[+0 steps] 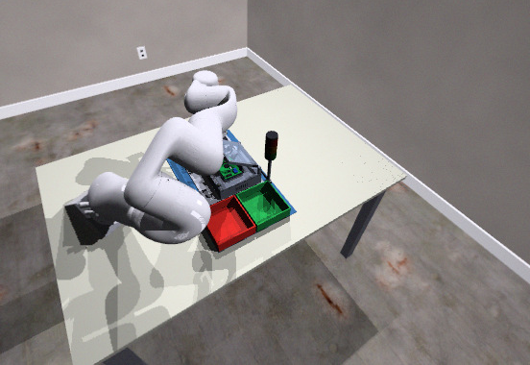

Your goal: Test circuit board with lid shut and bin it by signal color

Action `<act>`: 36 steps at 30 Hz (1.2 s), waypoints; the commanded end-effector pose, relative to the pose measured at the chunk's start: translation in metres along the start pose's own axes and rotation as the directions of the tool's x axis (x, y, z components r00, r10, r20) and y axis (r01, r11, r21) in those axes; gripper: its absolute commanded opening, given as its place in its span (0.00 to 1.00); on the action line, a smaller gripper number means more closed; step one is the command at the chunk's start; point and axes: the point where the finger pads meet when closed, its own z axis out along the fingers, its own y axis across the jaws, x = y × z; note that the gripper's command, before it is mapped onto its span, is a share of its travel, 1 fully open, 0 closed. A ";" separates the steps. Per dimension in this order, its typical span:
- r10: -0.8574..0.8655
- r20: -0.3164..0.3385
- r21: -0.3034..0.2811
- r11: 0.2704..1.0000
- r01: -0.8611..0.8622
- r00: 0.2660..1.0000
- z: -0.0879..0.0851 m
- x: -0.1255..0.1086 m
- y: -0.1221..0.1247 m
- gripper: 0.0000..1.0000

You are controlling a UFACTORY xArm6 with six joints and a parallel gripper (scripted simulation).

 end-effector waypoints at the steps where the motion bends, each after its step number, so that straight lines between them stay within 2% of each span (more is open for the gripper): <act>1: 0.001 -0.003 -0.003 1.000 -0.001 1.000 0.016 0.000 -0.009 0.00; 23: 0.001 -0.003 -0.003 1.000 -0.001 1.000 0.071 0.000 -0.028 0.00; 36: 0.001 -0.003 -0.003 1.000 -0.001 1.000 0.089 0.000 -0.031 0.00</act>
